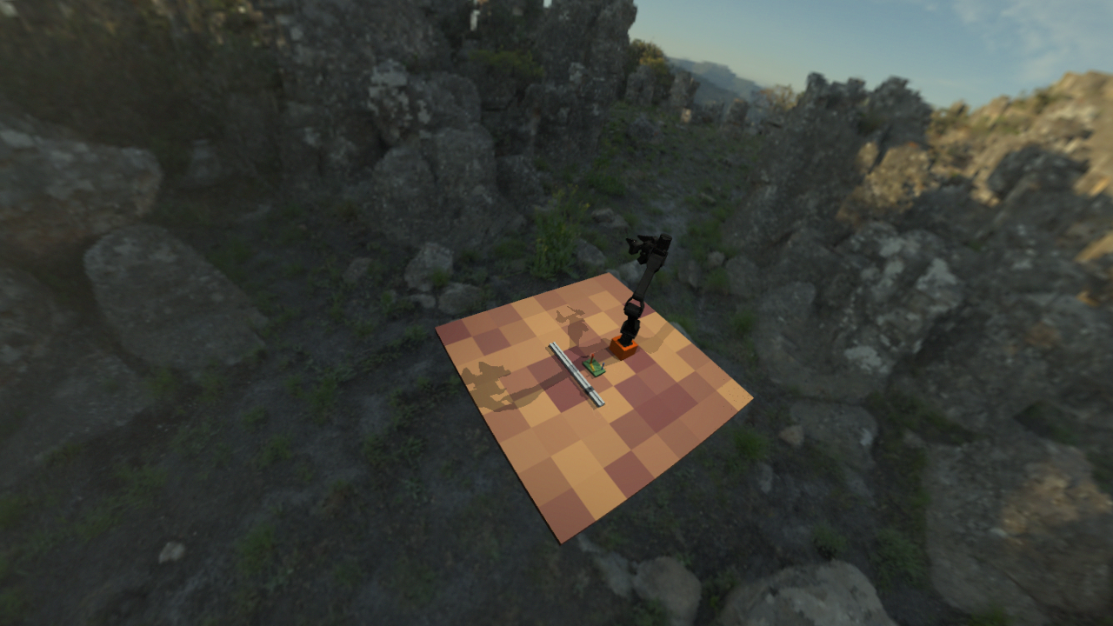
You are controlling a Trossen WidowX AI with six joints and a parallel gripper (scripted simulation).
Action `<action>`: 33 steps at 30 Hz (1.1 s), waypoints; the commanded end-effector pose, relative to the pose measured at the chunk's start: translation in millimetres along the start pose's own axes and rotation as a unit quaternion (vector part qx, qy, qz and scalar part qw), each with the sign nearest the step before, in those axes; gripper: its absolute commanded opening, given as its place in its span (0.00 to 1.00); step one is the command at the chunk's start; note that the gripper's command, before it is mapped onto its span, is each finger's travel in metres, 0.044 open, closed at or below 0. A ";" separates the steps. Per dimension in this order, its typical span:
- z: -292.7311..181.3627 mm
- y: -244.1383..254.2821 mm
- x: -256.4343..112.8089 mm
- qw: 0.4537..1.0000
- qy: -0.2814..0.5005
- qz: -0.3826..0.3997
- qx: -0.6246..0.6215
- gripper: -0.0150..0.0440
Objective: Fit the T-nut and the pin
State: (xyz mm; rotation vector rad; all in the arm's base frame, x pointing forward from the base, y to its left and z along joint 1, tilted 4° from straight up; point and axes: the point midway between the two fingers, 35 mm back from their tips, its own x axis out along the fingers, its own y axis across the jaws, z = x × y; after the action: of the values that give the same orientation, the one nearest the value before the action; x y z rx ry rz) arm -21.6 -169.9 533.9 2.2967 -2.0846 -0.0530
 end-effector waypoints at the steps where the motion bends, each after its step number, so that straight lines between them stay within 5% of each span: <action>1: 0.6 -0.8 0.6 1.000 0.000 -0.004 0.000 0.98; 10: 26.5 -9.8 26.2 0.989 -0.015 -0.099 -0.108 1.00; 16: 63.8 -30.3 62.4 0.934 -0.012 -0.201 -0.294 1.00; 24: 127.6 -98.0 97.9 0.758 0.053 -0.360 -0.541 1.00; 33: 185.8 -173.1 94.8 0.525 0.173 -0.469 -0.689 1.00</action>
State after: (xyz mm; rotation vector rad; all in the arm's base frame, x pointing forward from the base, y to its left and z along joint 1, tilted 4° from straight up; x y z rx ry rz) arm 106.0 -256.4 385.8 1.8165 -0.3504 -0.8445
